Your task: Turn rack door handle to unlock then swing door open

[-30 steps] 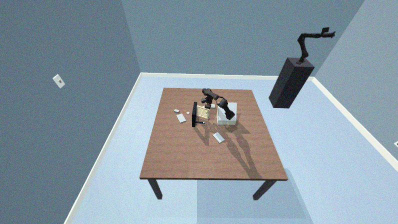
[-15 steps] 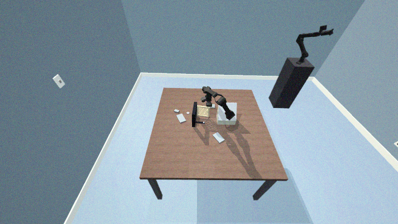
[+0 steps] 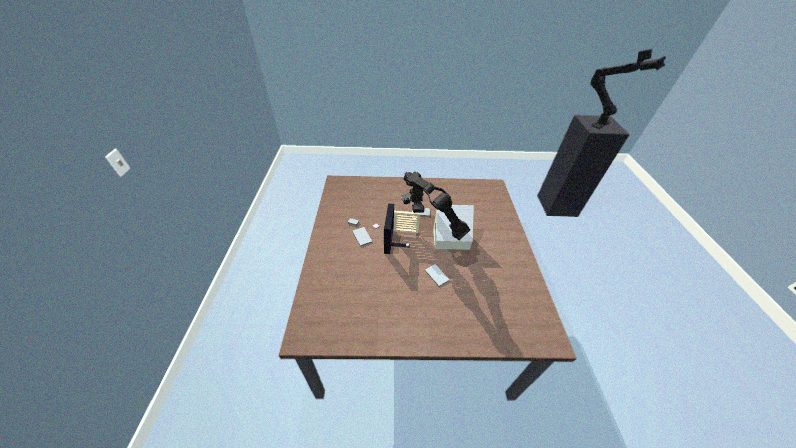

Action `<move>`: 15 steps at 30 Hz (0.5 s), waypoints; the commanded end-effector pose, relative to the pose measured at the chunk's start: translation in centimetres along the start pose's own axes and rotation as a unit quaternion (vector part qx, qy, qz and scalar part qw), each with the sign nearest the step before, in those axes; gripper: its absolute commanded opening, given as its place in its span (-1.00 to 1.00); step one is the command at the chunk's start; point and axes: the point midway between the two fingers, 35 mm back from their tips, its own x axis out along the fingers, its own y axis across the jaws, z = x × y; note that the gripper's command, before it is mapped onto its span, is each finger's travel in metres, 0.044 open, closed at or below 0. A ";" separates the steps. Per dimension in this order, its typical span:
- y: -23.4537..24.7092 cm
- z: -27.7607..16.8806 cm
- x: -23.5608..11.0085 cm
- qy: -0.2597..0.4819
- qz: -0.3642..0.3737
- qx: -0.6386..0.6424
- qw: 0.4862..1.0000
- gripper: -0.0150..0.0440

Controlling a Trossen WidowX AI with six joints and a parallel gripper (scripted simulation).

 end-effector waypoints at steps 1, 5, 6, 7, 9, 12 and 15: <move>0.0 0.0 0.0 0.001 -0.001 -0.004 1.000 -0.23; 0.0 0.0 0.0 0.001 -0.001 -0.004 1.000 0.13; 0.0 0.0 0.0 0.001 -0.001 -0.004 1.000 0.22; 0.0 0.0 0.0 0.001 -0.001 -0.004 1.000 0.31; 0.0 0.0 0.0 0.001 -0.001 -0.004 1.000 0.48; -0.1 0.0 -0.1 0.001 -0.001 -0.004 1.000 0.52; -0.1 0.1 -0.5 0.001 -0.001 -0.004 1.000 0.52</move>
